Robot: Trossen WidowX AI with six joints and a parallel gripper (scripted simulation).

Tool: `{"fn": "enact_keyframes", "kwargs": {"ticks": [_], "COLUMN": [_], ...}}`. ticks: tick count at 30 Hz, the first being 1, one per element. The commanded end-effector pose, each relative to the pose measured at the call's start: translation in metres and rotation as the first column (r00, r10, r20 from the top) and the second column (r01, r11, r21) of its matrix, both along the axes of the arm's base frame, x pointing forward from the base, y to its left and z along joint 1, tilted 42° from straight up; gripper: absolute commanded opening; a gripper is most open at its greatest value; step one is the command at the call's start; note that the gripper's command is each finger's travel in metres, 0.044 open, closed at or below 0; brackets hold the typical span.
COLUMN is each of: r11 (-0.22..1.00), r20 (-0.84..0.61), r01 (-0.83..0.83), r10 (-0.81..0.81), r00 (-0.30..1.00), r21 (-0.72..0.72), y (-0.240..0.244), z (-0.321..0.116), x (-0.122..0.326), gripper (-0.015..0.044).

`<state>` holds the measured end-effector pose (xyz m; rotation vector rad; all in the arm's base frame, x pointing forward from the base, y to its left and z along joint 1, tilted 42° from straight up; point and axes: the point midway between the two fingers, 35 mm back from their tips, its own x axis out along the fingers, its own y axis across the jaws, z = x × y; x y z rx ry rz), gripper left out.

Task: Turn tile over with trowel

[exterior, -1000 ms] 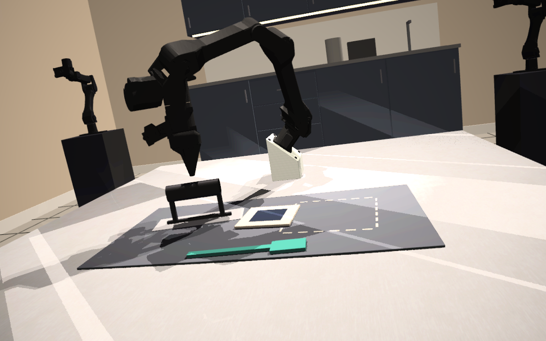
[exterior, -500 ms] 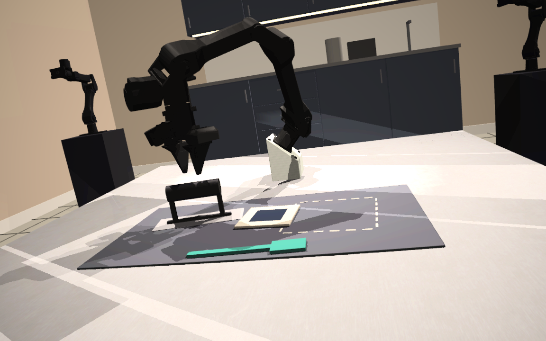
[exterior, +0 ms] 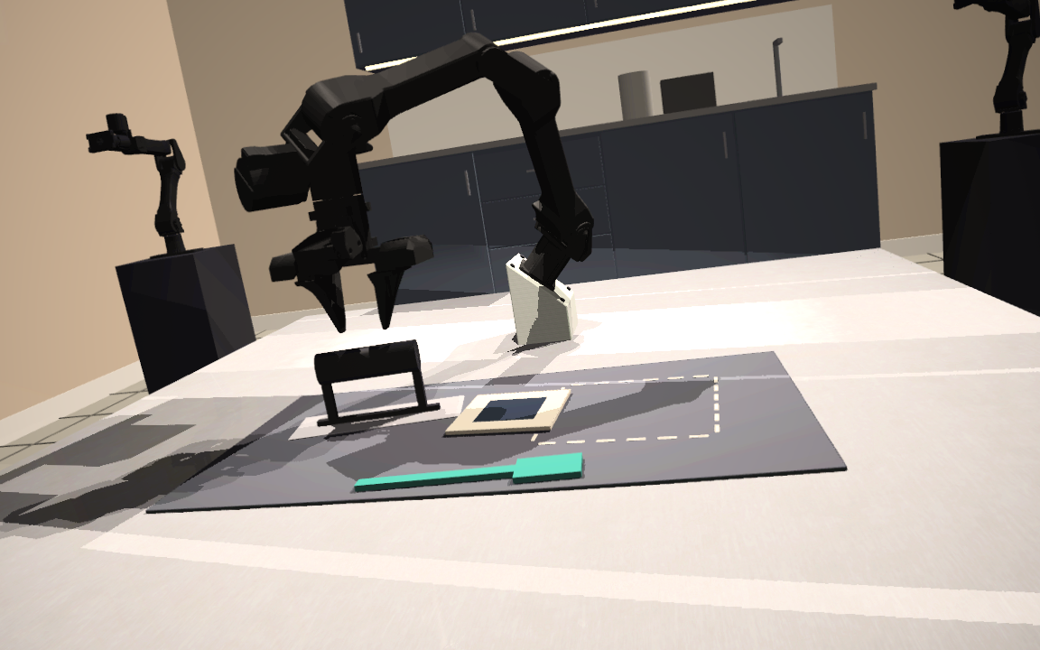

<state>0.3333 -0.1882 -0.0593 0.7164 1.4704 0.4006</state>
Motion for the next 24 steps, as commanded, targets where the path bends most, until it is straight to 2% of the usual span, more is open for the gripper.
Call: {"fn": "enact_keyframes", "kwargs": {"ticks": [1, 12, 24], "r11": [0.995, 0.924, 0.766], "r20": [0.083, 0.309, 0.494], "r01": [-0.101, -0.366, -0.584], "r10": [0.102, 0.381, 0.631], "r00": [0.991, 0.871, 0.599], "r21": [-0.019, -0.109, -0.27], "y": [-0.0004, -0.0003, -0.0001], "z": [-0.0004, -0.0006, -0.0007], "x": [-0.0003, 0.0001, 0.0004], "gripper": [0.027, 0.027, 0.027]}}
